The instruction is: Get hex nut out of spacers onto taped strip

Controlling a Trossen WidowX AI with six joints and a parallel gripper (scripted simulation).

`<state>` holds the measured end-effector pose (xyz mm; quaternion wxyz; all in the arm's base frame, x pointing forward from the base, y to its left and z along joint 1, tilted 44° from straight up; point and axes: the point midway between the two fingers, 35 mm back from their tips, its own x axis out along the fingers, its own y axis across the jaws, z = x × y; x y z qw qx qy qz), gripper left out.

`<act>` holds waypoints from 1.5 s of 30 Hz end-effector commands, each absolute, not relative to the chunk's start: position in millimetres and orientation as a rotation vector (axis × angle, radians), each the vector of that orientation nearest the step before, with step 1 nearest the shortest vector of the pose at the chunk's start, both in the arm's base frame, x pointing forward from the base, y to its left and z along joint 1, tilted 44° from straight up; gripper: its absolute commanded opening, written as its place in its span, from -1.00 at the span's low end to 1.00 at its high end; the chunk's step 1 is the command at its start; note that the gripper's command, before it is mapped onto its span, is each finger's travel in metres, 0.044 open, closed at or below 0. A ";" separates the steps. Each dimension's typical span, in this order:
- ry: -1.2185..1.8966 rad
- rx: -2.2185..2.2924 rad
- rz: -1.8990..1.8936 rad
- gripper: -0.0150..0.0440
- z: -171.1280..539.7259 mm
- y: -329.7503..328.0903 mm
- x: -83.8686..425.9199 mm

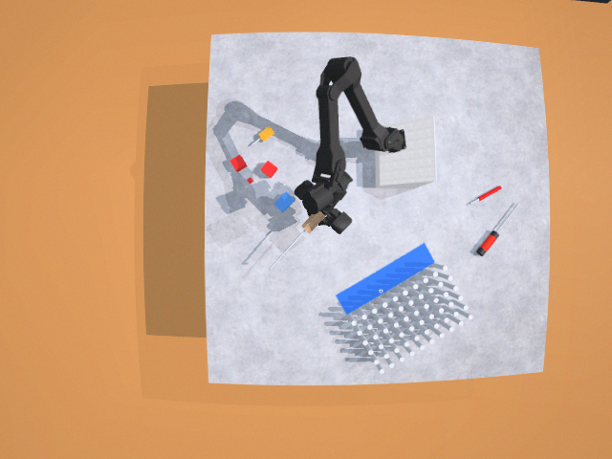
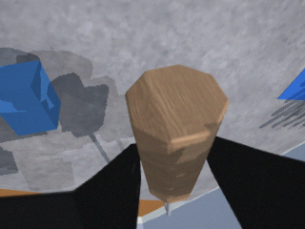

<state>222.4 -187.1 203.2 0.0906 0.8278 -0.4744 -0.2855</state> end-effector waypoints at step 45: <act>-1.419 2.479 -0.839 -0.49 181.1 -209.7 221.8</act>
